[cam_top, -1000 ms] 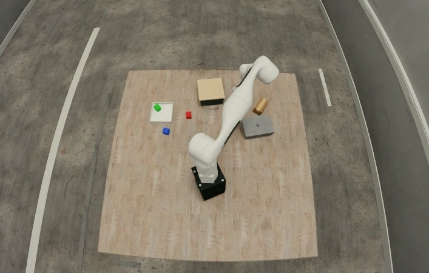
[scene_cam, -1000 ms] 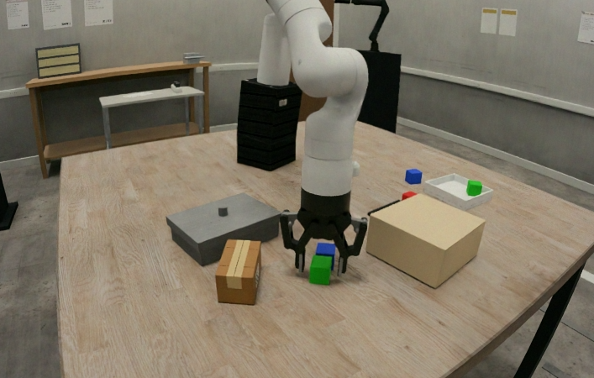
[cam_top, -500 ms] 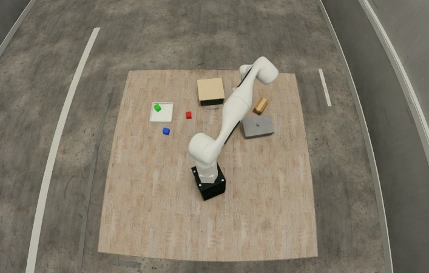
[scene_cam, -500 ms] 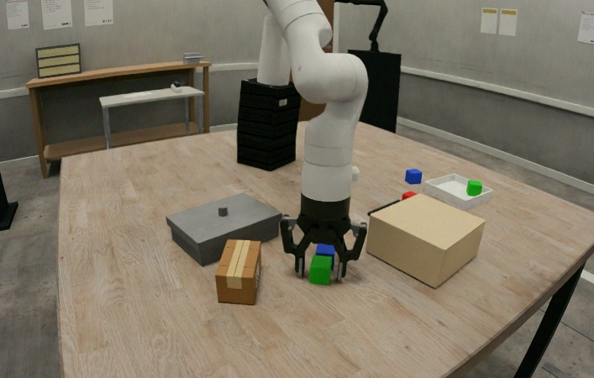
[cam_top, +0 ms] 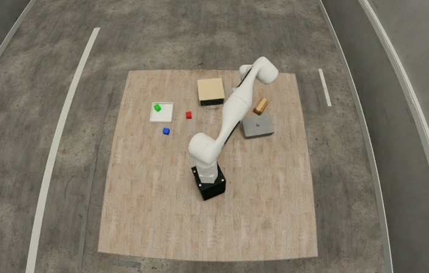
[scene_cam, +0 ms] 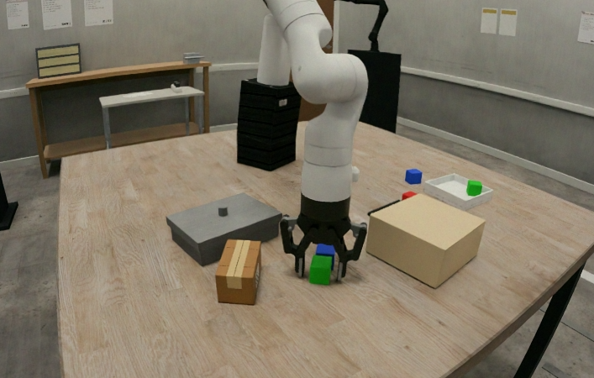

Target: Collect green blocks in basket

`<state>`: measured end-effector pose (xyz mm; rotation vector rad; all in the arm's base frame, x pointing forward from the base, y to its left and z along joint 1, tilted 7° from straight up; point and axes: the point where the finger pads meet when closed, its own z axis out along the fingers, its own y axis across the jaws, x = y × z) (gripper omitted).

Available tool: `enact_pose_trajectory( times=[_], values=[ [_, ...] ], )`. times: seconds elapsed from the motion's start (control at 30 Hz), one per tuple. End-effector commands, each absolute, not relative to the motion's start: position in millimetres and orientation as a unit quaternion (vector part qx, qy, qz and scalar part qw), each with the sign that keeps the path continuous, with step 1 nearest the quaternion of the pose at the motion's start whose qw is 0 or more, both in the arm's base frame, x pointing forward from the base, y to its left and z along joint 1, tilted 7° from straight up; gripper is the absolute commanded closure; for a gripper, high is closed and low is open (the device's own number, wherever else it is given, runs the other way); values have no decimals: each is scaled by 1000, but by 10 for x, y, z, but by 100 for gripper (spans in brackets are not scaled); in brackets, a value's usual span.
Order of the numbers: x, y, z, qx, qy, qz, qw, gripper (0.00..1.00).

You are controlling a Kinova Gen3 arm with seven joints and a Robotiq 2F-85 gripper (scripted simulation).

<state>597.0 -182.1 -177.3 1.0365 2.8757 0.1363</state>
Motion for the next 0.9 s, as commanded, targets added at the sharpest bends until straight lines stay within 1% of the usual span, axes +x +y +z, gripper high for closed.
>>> enact_pose_trajectory(
  times=[0.0,0.77,0.8,0.87],
  values=[
    [5979,-1826,-1761,339,939,44,42,32],
    [5979,-1826,-1761,339,939,44,42,32],
    [5979,-1826,-1761,339,939,44,42,90],
    [5979,-1826,-1761,339,939,44,42,90]
  ],
)
